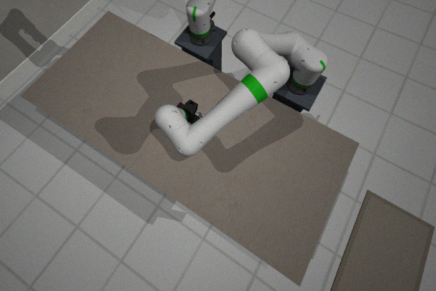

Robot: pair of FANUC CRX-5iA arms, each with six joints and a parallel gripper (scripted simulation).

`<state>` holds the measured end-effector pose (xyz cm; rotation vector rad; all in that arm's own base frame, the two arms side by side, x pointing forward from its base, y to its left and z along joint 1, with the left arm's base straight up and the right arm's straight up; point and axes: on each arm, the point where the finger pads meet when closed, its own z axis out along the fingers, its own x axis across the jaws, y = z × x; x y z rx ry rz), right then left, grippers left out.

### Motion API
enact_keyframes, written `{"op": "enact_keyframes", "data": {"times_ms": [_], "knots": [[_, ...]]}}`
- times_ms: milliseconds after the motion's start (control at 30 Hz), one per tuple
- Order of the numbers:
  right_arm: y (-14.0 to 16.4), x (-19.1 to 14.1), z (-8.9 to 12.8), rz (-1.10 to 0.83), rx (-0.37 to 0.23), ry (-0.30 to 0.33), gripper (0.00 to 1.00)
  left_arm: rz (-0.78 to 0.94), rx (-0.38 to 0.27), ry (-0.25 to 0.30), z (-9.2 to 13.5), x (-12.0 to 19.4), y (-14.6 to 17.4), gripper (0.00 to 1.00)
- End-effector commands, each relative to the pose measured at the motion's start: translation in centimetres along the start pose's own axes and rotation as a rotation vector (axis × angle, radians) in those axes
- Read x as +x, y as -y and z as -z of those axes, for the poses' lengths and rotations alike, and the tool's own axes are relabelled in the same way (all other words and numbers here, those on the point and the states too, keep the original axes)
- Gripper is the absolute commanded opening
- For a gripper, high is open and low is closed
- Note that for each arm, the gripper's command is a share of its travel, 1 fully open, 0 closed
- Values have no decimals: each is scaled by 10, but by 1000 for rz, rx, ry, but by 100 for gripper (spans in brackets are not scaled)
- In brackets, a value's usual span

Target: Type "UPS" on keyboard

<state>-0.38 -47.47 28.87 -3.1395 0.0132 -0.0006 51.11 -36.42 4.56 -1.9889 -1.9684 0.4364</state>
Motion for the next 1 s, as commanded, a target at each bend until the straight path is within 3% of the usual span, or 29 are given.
{"op": "enact_keyframes", "data": {"times_ms": [0,967], "knots": [[0,0,1,0,-2,0,100,0,-2,1,2,0,1,0],[0,0,1,0,-2,0,100,0,-2,1,22,0,10,0]]}}
